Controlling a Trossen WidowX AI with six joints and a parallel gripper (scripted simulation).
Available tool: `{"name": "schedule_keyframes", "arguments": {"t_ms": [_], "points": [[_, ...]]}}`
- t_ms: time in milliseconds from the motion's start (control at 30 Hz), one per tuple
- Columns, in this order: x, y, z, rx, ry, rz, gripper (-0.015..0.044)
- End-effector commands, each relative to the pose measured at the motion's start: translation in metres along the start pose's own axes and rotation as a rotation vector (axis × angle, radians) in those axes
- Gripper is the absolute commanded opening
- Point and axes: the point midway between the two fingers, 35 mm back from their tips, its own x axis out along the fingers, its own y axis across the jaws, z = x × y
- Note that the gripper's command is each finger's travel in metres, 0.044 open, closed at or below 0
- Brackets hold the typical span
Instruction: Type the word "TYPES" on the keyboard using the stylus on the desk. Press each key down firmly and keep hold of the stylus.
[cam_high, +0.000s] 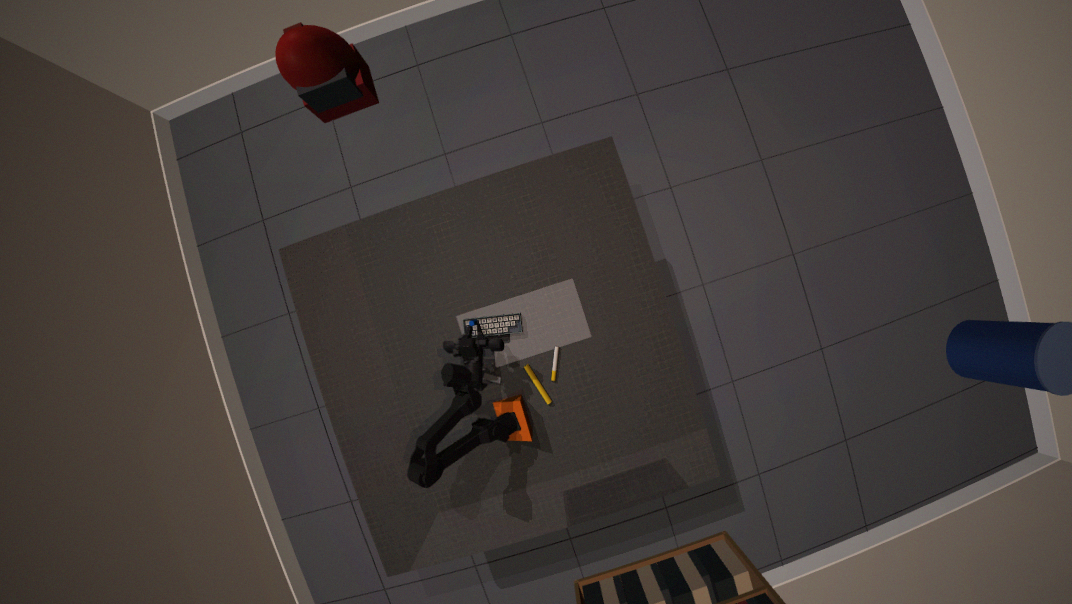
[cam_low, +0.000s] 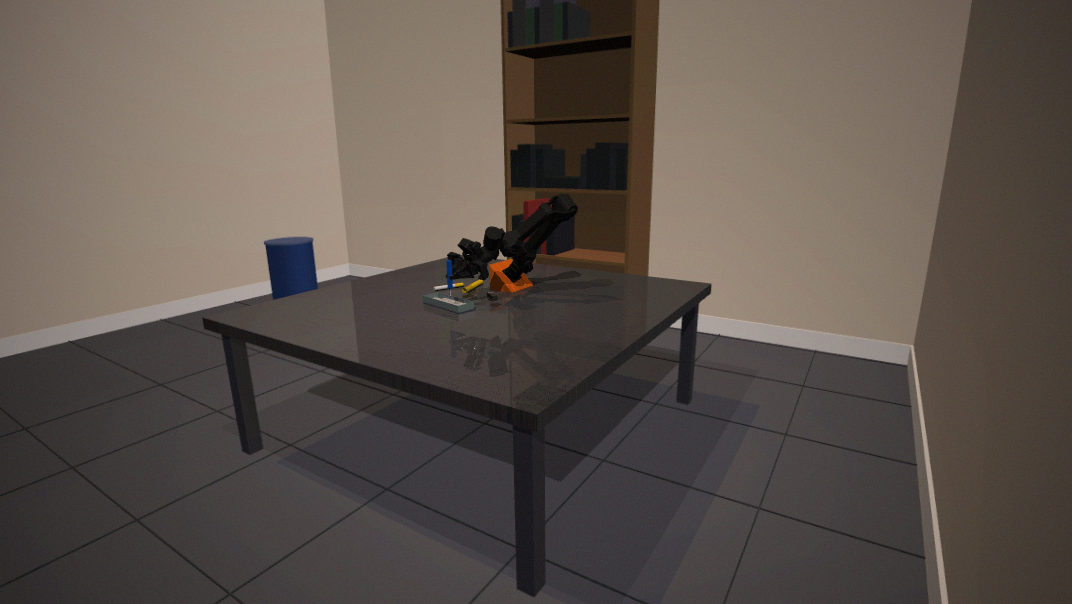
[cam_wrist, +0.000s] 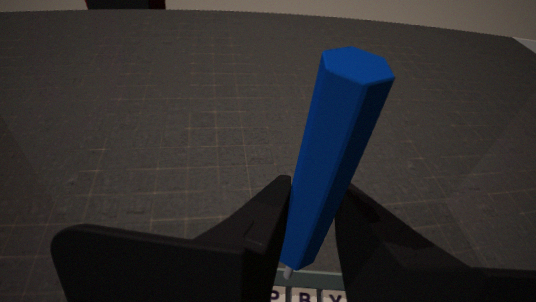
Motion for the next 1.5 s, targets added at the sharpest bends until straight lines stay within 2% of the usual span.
{"name": "schedule_keyframes", "arguments": {"t_ms": [0,100,167,200,400,967,1067,1467], "points": [[0.000,0.000,0.000,0.000,0.000,0.000,0.0079],[0.000,0.000,0.000,0.000,0.000,0.000,0.0059],[0.000,0.002,0.001,0.001,0.000,0.002,0.0006],[-0.001,0.003,0.001,0.002,0.000,0.004,0.0000],[-0.004,0.019,0.006,0.009,0.000,0.021,0.0000],[0.002,0.021,-0.013,0.010,0.000,0.023,0.0000],[0.003,0.021,-0.014,0.010,0.000,0.022,0.0079],[0.006,0.021,-0.019,0.010,0.001,0.022,0.0081]]}}
